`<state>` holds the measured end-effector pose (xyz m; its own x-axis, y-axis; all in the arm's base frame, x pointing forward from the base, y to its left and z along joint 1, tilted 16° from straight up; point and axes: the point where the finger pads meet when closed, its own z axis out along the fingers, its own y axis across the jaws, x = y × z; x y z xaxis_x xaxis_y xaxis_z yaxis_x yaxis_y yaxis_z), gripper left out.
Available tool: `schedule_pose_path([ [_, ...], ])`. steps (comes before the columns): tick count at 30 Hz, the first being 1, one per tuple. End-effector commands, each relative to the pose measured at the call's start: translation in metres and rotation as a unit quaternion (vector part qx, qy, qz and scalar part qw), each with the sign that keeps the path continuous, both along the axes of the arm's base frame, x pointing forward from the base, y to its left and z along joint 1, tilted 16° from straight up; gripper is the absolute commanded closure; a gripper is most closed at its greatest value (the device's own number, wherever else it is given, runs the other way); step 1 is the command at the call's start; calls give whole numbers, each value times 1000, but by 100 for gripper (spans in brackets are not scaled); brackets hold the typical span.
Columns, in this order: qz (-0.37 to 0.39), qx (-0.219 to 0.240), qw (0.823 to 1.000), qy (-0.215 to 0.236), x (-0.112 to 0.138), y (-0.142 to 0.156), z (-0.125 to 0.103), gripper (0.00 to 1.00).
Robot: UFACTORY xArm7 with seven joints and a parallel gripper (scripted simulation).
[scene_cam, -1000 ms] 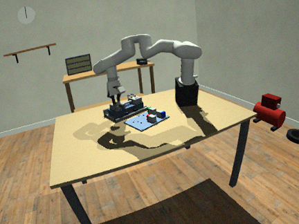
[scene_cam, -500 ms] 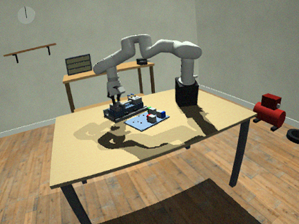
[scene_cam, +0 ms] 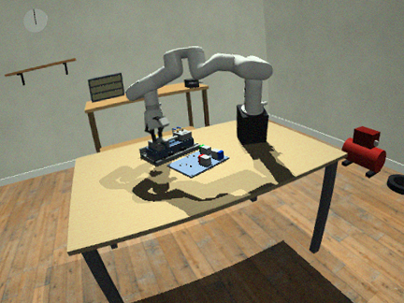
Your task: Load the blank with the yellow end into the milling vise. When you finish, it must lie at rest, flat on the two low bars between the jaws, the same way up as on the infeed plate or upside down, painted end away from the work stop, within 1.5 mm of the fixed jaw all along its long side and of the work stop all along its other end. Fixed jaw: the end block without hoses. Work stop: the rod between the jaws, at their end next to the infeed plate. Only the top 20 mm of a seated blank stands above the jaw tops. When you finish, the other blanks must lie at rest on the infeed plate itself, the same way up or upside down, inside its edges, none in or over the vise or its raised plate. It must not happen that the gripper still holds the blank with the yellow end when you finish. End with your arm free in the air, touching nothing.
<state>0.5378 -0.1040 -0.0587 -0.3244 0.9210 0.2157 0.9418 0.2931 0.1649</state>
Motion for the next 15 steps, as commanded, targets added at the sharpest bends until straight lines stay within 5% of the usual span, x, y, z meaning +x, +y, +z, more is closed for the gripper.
schedule_pose_path([
  [1, 0, -1, 1000, -2, 1, -1, 1, 100],
  [8, 0, -1, 1000, -2, 1, -1, 1, 100],
  [9, 0, -1, 1000, -2, 1, -1, 2, 0],
  [15, 0, -1, 1000, -2, 1, -1, 2, 0],
])
